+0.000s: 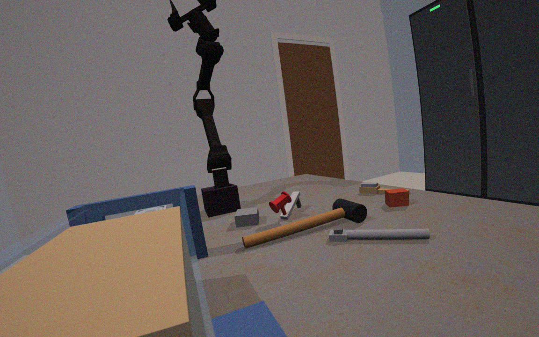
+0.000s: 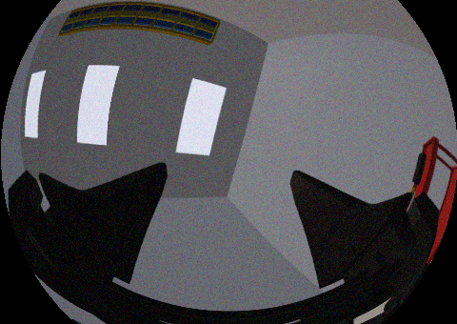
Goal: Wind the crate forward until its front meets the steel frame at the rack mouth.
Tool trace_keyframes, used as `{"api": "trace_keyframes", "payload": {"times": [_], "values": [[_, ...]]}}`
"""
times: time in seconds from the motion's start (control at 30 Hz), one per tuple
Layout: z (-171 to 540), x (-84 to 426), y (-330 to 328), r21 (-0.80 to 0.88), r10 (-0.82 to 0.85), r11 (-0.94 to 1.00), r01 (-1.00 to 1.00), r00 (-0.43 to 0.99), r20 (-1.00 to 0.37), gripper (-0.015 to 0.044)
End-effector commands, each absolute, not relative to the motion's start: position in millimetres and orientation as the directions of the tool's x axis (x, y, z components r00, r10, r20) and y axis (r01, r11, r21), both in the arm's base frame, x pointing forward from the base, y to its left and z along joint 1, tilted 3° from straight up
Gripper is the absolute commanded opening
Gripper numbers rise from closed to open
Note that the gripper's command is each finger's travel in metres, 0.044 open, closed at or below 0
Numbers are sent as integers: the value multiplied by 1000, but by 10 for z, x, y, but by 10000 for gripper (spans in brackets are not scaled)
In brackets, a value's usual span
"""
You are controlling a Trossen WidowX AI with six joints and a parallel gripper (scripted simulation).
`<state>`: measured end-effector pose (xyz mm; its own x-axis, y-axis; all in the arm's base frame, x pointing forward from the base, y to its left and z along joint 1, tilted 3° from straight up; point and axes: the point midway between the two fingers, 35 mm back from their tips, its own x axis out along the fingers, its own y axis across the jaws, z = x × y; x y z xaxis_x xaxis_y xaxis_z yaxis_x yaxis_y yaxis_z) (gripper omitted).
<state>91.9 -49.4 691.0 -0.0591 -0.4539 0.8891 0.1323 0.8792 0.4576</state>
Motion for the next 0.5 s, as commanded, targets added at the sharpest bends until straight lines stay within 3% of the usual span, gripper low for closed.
{"api": "trace_keyframes", "payload": {"times": [0.0, 0.3, 0.47], "values": [[6910, 939, -488, 455, -452, 880, 137, -53, 890, 426], [6681, 2153, -43, 168, -306, 914, 369, 358, 882, 440], [6446, 2557, 254, 32, -238, 924, 381, 506, 829, 440]]}}
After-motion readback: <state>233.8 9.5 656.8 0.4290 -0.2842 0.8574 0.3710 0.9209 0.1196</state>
